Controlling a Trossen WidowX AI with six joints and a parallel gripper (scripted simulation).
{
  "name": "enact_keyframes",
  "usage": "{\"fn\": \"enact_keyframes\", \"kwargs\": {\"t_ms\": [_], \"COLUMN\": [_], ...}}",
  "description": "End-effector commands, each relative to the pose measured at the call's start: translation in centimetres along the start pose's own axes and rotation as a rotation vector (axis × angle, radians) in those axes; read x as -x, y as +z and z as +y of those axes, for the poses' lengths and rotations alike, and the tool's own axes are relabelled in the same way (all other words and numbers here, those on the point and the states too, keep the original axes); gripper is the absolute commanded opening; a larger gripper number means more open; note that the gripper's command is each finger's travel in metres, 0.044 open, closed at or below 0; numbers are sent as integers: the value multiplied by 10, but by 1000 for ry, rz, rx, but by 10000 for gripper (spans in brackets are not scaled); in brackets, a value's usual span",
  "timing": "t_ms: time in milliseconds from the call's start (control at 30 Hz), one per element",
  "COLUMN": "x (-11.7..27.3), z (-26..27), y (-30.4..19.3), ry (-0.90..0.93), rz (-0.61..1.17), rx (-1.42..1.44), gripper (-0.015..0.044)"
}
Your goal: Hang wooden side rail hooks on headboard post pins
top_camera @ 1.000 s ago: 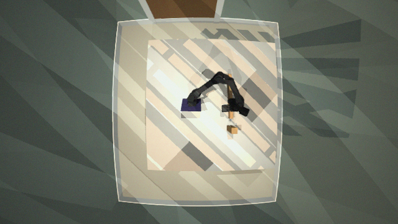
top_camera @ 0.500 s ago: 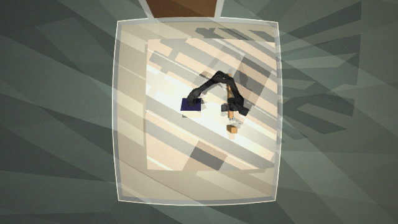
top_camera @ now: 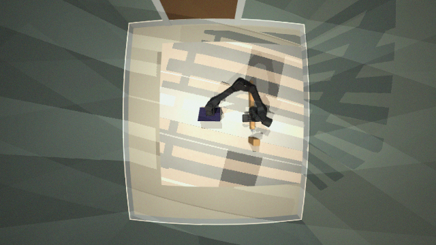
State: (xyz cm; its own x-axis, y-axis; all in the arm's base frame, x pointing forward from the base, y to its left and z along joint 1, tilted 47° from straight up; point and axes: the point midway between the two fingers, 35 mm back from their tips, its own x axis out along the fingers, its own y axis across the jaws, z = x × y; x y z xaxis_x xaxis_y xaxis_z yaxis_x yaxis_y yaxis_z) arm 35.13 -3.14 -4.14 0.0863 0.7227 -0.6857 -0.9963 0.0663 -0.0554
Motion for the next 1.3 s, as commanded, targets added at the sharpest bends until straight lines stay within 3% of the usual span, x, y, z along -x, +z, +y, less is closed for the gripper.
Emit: {"fn": "enact_keyframes", "kwargs": {"t_ms": [0, 1267], "x": [2, 9], "z": [-1, -1], "y": [0, 0], "ry": [-5, -5], "rz": [0, 1], "rx": [9, 9], "gripper": [0, 0]}}
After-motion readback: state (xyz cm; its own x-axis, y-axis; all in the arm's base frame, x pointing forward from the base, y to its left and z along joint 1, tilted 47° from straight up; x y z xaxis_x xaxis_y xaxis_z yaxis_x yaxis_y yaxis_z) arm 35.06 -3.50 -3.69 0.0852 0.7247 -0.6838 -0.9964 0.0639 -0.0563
